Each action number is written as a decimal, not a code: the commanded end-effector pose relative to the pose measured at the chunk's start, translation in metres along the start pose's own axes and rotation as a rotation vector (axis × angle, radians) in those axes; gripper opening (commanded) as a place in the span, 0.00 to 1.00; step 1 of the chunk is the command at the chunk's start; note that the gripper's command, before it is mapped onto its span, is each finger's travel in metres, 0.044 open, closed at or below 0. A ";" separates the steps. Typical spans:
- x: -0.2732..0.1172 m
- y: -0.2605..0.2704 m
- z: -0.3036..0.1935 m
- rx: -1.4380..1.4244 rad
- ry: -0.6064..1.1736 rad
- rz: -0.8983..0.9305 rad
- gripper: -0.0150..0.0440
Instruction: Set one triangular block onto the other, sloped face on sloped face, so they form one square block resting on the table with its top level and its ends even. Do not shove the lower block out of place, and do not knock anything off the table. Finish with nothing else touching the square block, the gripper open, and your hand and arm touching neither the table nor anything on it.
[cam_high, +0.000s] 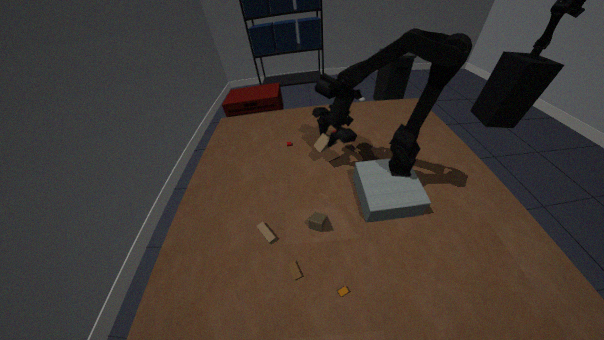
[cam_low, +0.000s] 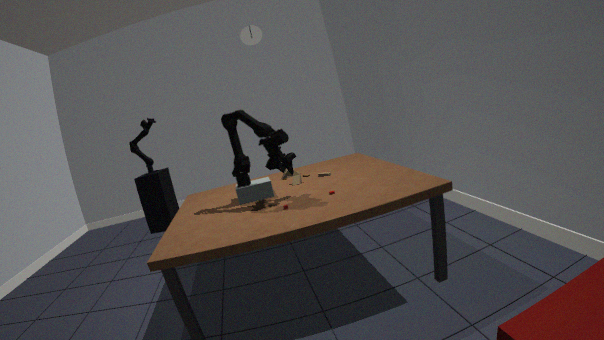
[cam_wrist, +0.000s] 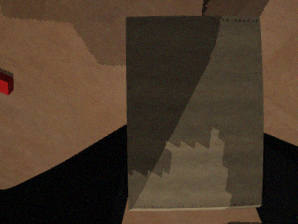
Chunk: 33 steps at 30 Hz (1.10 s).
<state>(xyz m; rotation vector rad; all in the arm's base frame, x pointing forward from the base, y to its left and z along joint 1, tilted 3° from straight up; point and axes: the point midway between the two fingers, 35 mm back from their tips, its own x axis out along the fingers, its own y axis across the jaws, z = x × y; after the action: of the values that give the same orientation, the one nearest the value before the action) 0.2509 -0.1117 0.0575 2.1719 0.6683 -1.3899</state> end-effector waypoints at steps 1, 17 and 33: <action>0.002 0.000 0.000 -0.147 0.002 -0.025 0.25; 0.003 0.001 0.001 -0.683 0.019 -0.073 0.25; 0.003 0.003 0.001 -1.217 0.065 -0.114 0.25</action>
<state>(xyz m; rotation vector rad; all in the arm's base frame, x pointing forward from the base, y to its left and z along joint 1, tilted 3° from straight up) 0.2529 -0.1141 0.0571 1.2802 1.1980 -0.6939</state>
